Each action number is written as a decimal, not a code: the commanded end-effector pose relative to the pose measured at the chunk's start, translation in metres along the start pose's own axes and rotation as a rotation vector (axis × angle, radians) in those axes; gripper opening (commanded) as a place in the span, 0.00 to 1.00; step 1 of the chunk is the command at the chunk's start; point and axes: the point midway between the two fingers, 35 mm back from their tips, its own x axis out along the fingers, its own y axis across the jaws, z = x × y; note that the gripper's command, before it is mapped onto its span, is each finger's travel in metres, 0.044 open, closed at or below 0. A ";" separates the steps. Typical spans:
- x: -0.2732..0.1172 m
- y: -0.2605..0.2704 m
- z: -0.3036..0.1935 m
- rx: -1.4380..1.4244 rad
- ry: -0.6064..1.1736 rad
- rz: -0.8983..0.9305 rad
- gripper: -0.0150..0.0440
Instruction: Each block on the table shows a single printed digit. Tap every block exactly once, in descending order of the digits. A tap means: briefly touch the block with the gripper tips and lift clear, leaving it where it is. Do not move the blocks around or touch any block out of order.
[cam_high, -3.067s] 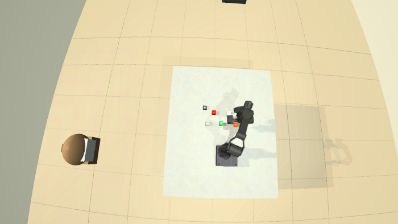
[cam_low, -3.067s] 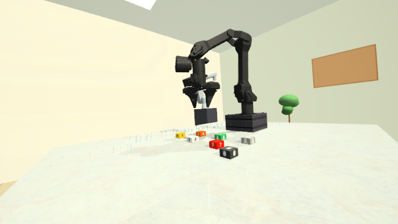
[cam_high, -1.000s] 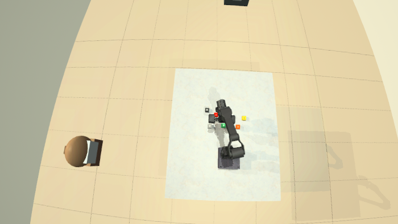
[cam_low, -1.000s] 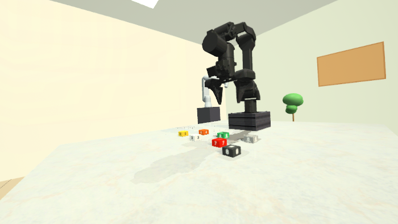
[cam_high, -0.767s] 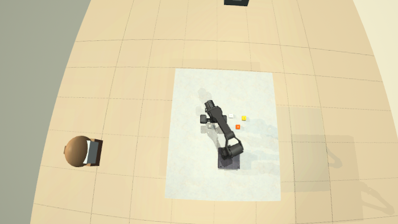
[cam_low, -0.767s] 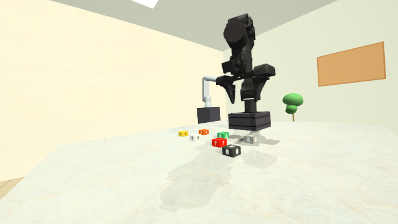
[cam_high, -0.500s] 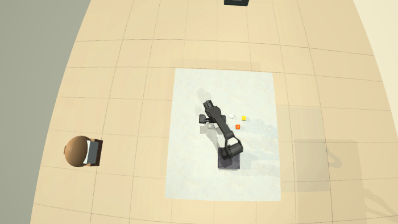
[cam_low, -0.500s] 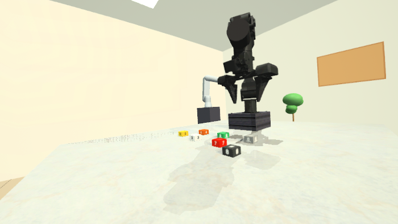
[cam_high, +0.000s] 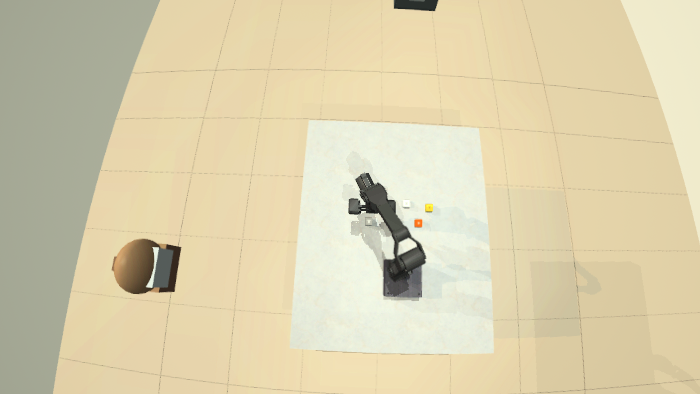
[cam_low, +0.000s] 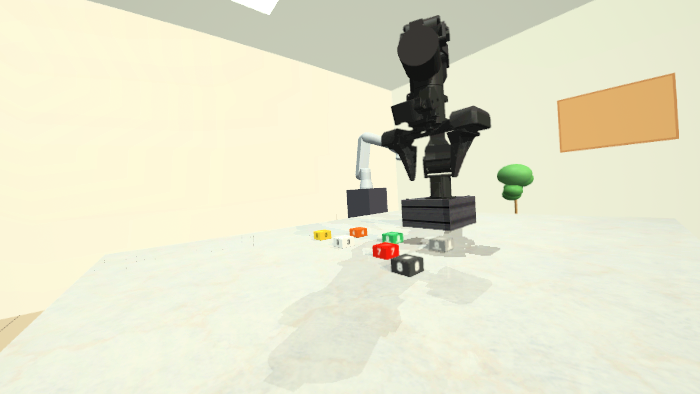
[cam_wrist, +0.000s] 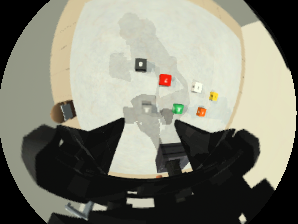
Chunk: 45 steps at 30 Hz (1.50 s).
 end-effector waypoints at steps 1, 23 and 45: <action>-0.004 0.012 0.034 0.001 -0.003 0.003 0.93; 0.000 0.036 0.116 0.001 -0.011 0.005 0.93; 0.003 -0.049 0.068 0.001 -0.006 -0.004 0.93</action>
